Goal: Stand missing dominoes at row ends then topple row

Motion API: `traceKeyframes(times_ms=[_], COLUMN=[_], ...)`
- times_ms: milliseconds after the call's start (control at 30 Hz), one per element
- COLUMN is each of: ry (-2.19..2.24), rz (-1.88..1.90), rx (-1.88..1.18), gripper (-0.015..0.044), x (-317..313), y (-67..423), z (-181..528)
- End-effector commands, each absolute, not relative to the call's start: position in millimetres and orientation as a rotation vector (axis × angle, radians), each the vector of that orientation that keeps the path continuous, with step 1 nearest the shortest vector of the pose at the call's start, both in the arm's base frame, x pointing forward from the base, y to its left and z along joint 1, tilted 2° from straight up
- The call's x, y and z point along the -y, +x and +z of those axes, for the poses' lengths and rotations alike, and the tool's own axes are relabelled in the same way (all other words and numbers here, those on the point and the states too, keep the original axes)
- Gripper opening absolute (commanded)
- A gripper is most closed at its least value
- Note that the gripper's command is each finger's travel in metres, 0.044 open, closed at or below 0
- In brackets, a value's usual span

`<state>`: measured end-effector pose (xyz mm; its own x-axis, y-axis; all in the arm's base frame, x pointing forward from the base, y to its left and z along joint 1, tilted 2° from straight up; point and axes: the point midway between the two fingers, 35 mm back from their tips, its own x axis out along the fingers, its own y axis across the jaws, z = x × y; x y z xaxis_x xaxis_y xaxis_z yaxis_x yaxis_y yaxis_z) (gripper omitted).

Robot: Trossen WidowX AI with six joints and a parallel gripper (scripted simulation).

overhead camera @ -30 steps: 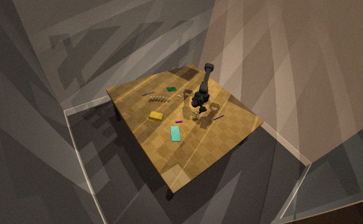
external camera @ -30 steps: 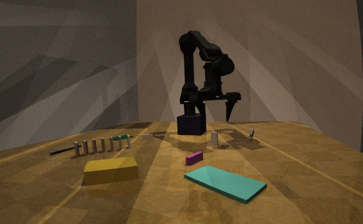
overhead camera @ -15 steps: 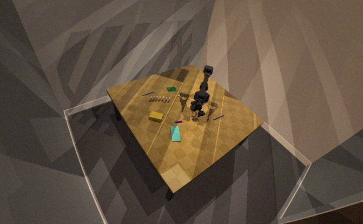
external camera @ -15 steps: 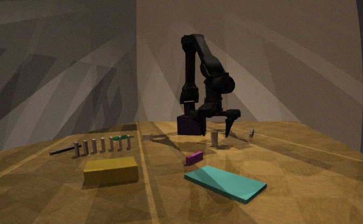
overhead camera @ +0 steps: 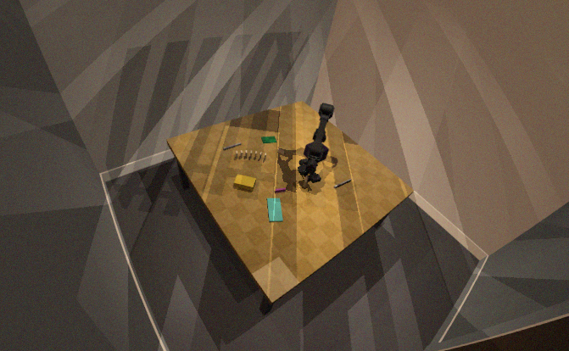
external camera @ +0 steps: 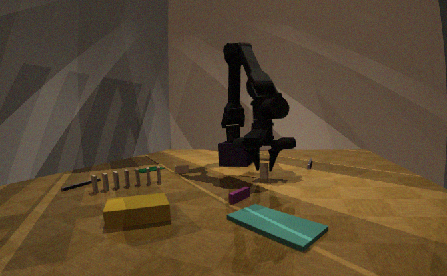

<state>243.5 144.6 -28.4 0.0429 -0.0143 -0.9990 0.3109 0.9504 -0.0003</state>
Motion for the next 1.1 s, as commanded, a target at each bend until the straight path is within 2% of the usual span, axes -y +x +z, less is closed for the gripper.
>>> traceKeyframes(times_ms=[0,333,633,867,1067], ry=[0.237,0.237,0.242,0.245,0.336], rz=[-0.253,-0.253,-0.252,-0.254,-0.348], rx=[-1.508,-1.508,-1.511,-1.511,-1.498], gripper=[0.0107,0.0107,0.0107,0.0107,0.0107], x=[-144,-145,-148,-146,-88], y=[244,244,238,239,280], z=[-29,-26,106,109,112])
